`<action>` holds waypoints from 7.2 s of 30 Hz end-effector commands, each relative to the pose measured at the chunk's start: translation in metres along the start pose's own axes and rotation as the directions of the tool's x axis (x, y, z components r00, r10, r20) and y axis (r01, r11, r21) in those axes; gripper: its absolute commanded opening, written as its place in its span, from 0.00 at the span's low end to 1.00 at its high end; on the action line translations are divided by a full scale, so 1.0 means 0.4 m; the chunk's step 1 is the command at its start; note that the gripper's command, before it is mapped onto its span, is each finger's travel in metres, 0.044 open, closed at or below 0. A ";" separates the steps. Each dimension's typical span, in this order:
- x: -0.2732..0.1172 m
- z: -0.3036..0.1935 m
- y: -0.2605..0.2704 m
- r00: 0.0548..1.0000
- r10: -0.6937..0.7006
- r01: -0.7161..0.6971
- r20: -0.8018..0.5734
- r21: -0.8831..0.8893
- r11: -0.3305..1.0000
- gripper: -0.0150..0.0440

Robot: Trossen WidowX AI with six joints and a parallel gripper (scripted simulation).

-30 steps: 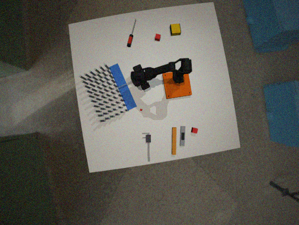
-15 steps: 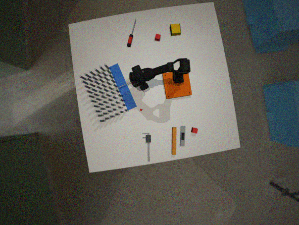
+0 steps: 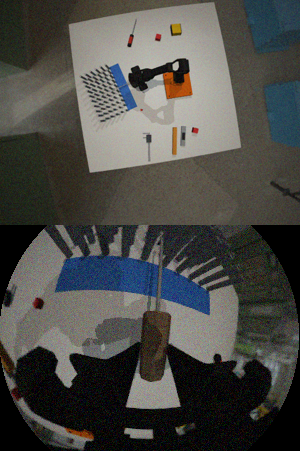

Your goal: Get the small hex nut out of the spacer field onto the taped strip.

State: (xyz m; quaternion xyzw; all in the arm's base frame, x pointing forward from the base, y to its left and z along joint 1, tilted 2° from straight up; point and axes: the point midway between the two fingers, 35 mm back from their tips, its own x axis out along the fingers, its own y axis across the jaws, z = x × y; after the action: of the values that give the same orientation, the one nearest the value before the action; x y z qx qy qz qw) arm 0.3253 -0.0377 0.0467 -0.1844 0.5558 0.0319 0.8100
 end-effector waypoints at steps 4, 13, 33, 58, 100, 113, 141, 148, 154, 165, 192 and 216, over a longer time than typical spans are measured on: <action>0.001 0.020 -0.006 1.000 -0.008 0.008 0.006 0.006 1.000 0.25; 0.004 0.034 -0.006 1.000 -0.008 0.008 0.007 0.006 1.000 0.25; 0.012 0.065 -0.006 1.000 -0.008 0.008 0.008 0.006 1.000 0.25; 0.022 0.102 -0.006 1.000 -0.008 0.008 0.009 0.006 1.000 0.25; 0.037 0.162 -0.007 1.000 -0.008 0.008 0.012 0.007 1.000 0.25; 0.041 0.180 -0.007 1.000 -0.008 0.008 0.012 0.007 1.000 0.25; 0.052 0.218 -0.007 1.000 -0.008 0.007 0.014 0.008 1.000 0.25; 0.056 0.218 -0.006 1.000 -0.007 0.007 0.014 0.008 1.000 0.25; 0.071 0.214 -0.002 1.000 -0.007 0.007 0.014 0.008 1.000 0.25; 0.099 0.205 0.007 1.000 -0.007 0.007 0.015 0.007 1.000 0.25; 0.093 0.177 0.010 1.000 -0.007 0.007 0.013 0.006 1.000 0.25; 0.086 0.146 0.013 1.000 -0.005 0.005 0.012 0.003 1.000 0.25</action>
State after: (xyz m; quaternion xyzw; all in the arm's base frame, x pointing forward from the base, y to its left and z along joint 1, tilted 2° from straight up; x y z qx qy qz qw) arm 0.3923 -0.0181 0.0317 -0.1824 0.5509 0.0284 0.8139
